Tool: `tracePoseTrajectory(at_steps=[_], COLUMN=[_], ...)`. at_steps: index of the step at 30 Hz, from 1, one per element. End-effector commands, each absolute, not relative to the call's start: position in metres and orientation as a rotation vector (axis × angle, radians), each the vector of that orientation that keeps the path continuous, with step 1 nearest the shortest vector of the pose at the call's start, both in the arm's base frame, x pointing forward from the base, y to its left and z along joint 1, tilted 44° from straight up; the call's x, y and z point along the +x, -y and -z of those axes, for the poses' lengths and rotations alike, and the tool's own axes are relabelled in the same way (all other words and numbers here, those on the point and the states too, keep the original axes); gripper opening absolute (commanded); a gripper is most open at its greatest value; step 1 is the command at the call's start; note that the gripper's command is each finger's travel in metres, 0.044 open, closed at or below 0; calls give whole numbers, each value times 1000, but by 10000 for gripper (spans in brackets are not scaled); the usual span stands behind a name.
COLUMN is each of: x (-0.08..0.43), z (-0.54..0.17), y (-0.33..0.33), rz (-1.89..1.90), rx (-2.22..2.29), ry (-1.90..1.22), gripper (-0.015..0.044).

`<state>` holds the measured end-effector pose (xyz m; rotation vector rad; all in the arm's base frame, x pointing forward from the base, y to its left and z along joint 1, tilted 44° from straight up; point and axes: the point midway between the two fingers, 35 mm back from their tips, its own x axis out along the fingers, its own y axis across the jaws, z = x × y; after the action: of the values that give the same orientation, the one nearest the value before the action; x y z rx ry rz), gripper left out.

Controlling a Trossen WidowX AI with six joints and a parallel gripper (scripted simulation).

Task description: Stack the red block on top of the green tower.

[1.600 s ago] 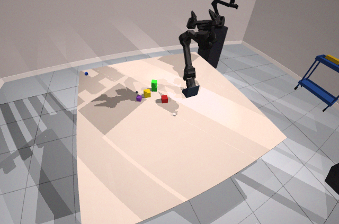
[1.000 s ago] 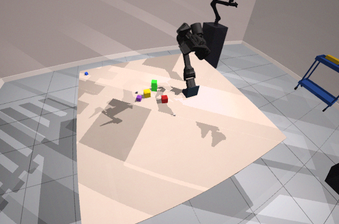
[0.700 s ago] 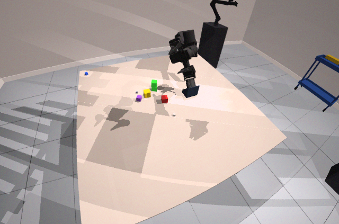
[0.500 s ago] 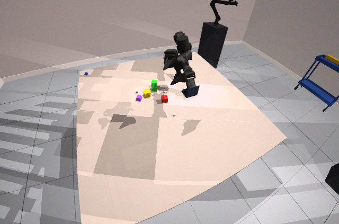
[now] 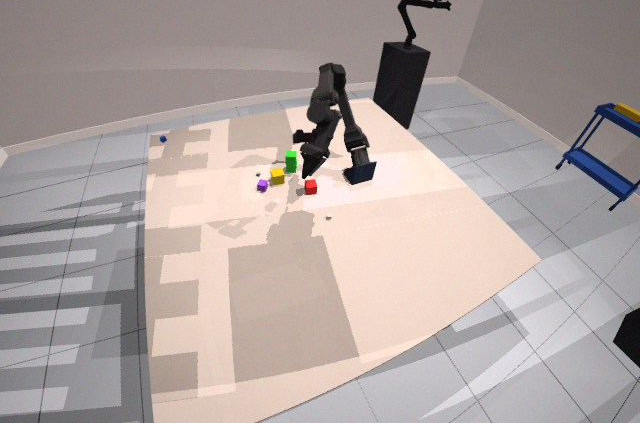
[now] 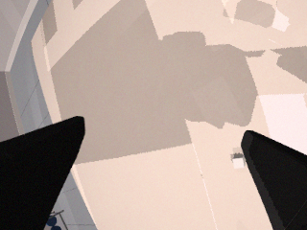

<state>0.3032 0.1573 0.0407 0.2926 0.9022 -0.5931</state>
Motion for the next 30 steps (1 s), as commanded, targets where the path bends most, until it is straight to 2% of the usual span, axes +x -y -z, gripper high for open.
tracePoseTrajectory(at_steps=[1, 8, 20, 30], x=[267, 233, 236, 230], z=[-42, -53, -56, -18], y=[-85, -40, -33, 2], rz=[739, 825, 827, 828], rx=[-68, -346, -352, -353], ry=[-1159, -1420, -1427, -1426], gripper=[440, 440, 440, 440])
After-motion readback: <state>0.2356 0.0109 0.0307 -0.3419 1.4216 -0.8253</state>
